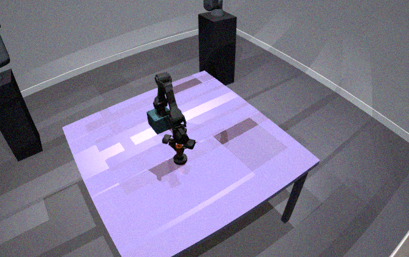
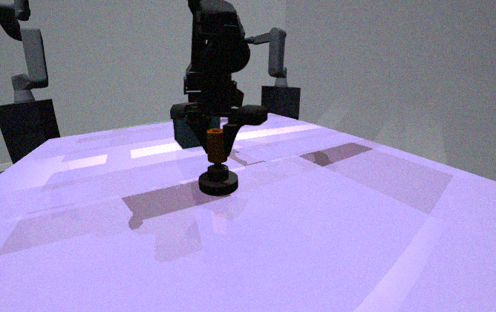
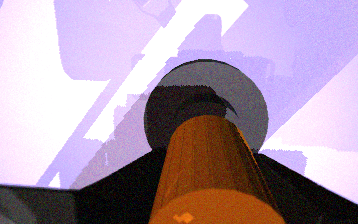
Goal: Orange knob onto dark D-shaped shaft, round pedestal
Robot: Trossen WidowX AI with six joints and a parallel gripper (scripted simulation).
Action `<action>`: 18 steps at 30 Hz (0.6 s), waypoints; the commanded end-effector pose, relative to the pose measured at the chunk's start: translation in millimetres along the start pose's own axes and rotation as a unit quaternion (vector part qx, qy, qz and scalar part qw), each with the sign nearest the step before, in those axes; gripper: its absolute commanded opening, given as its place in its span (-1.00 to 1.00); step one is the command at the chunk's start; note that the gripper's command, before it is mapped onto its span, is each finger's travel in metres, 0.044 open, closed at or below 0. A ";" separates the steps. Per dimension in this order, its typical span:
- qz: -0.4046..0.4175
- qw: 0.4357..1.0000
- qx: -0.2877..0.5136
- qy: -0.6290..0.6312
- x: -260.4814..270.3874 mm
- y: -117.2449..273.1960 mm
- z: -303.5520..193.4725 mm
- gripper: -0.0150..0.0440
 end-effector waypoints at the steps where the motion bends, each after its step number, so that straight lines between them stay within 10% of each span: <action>1: 0.000 1.000 0.002 0.002 -0.5 -0.5 -1.0 -0.49; 18: 0.000 1.000 0.002 0.015 -2.0 4.5 -3.9 -0.49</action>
Point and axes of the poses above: the point midway between the two fingers, 35 mm back from their tips, its own y axis back along the fingers, its own x axis across the jaws, z = x × y, the point moved 4 cm from there along y, back along the fingers, and after that the axes turned 13 degrees about y, right-handed, at the moved point
